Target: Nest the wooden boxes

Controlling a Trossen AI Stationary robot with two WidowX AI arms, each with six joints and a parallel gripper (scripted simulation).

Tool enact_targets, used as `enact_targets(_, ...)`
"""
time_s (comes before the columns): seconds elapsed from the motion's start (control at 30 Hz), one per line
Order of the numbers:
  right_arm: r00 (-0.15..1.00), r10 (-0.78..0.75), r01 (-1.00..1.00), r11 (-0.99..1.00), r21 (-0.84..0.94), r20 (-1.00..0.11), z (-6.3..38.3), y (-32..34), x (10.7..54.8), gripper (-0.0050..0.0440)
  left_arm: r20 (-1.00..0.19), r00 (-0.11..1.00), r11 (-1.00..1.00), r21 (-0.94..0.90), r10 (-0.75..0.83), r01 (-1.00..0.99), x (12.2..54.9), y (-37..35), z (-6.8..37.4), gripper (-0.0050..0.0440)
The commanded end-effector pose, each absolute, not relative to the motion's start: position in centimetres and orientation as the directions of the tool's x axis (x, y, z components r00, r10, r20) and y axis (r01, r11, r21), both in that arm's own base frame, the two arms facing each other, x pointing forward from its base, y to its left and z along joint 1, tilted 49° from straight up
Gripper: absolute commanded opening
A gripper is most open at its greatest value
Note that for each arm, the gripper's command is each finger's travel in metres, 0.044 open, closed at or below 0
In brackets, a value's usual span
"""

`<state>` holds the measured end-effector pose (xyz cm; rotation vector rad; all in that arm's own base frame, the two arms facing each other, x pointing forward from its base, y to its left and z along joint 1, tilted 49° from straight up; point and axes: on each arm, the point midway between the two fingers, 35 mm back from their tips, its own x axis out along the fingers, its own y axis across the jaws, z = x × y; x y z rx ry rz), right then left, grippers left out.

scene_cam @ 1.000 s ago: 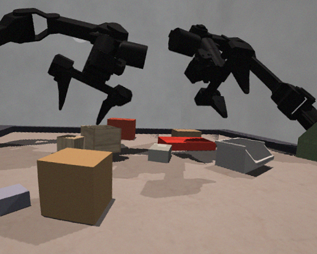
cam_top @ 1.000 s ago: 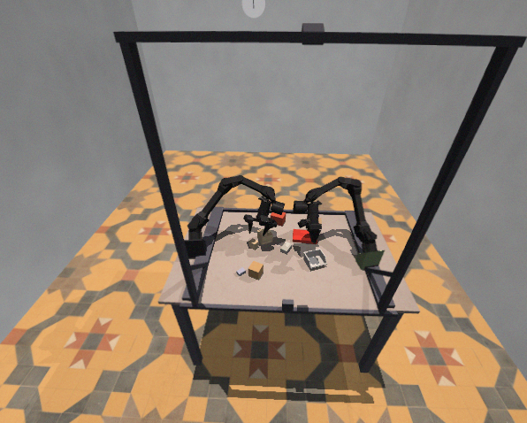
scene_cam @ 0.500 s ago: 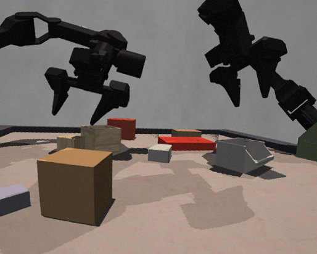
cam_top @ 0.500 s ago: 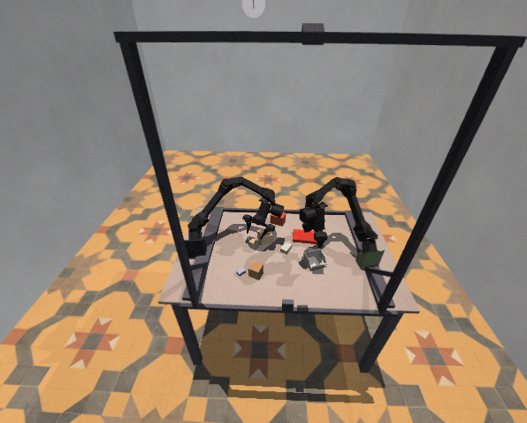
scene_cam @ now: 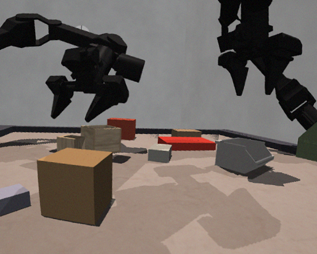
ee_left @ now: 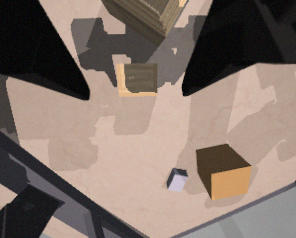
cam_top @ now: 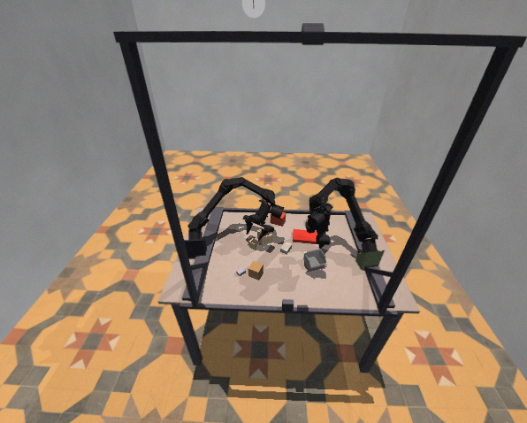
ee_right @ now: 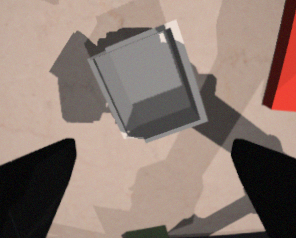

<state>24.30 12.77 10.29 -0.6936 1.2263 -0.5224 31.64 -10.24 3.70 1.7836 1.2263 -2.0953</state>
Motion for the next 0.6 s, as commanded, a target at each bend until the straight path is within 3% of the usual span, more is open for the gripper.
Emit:
enact_targets(0.0, 0.276, -0.7, 0.014, 0.688, -0.725, -0.659, 10.7, 13.0, 24.4, 0.04, -0.873, -0.297, -0.674, -0.488, 0.388, 0.554, 31.7, -10.0, 3.4, 0.04)
enact_targets(0.3, 0.276, -0.7, 0.014, 0.688, -0.725, -0.659, 10.7, 13.0, 24.4, 0.04, -0.871, -0.295, -0.674, -0.49, 0.392, 0.553, 33.1, -6.4, 0.1, 0.04)
enact_targets(0.57, 0.276, -0.7, 0.014, 0.688, -0.725, -0.659, 10.7, 13.0, 24.4, 0.04, -0.874, -0.29, -0.674, -0.486, 0.391, 0.556, 33.3, -5.8, -0.2, 0.04)
